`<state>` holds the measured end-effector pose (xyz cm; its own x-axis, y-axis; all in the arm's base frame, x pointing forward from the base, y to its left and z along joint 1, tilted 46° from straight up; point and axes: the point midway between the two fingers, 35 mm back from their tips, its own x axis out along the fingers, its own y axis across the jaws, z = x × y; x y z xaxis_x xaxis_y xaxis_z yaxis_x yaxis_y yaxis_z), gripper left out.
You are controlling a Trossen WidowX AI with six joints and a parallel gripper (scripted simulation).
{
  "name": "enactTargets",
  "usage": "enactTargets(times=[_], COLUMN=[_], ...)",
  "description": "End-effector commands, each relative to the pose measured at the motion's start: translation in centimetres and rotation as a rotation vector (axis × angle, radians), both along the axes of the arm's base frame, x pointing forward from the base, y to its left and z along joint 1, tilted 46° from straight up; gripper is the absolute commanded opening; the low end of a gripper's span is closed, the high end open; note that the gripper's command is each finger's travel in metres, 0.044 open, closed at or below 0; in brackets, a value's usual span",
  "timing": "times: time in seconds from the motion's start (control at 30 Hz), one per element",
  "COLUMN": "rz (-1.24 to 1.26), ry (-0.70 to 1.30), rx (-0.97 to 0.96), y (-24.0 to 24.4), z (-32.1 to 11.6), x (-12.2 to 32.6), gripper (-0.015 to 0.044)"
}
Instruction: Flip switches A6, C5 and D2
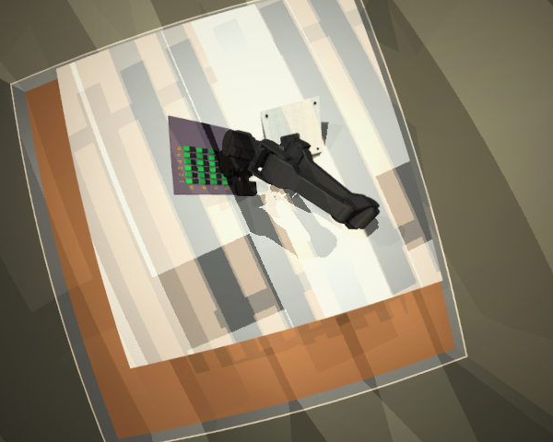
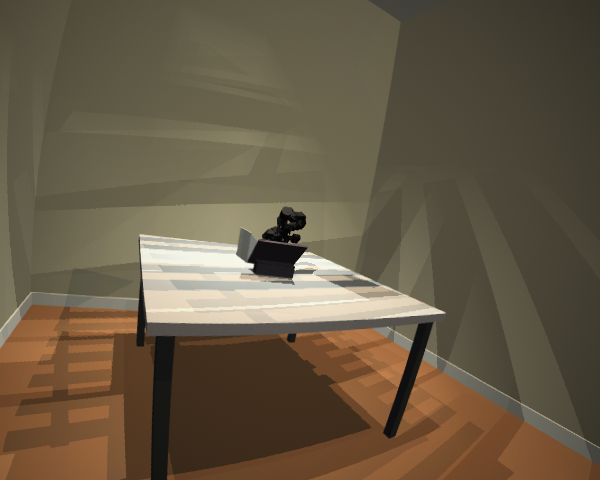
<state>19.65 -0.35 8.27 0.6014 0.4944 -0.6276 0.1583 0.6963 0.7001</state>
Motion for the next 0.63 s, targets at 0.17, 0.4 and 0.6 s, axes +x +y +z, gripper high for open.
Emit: enactTargets(times=[0.17, 0.4, 0.6], rz=[-0.005, -0.005, -0.005], ry=[-0.032, -0.034, -0.034], rx=[-0.002, -0.004, -0.004], y=[-1.0, -5.6, -5.8], z=[1.8, 1.8, 1.8], x=[-0.7, 2.0, 2.0], gripper=[0.0, 0.0, 0.0])
